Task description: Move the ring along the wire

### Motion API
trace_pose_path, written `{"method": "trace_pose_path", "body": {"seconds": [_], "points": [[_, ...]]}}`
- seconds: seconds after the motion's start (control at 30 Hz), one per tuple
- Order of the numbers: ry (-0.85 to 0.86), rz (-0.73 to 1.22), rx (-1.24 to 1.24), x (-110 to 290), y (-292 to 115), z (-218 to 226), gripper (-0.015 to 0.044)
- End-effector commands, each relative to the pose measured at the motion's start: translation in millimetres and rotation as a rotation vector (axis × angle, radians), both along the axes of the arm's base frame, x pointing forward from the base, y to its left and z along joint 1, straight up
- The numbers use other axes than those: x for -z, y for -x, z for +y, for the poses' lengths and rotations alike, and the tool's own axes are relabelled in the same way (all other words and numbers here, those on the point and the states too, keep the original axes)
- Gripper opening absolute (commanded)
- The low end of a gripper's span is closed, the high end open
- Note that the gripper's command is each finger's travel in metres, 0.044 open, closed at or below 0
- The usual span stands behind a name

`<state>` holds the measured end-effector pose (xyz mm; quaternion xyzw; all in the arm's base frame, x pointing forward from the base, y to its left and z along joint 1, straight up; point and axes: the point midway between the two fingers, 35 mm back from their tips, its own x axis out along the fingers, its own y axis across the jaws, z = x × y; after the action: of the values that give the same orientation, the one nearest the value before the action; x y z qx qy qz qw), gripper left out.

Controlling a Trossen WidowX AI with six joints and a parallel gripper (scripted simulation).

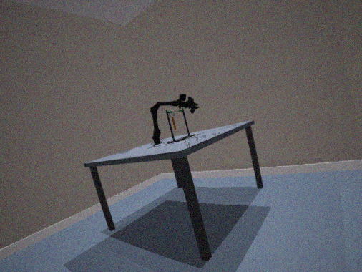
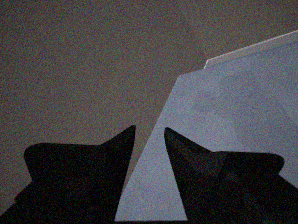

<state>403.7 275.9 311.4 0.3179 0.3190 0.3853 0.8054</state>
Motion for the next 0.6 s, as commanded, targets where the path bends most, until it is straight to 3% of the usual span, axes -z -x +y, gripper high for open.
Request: {"method": "trace_pose_path", "body": {"seconds": [0.0, 0.57], "points": [[0.030, -0.069, 0.057, -1, -14, -28, 0.0160], [0.288, -0.485, 0.359, -26, -49, -197, 0.0160]]}}
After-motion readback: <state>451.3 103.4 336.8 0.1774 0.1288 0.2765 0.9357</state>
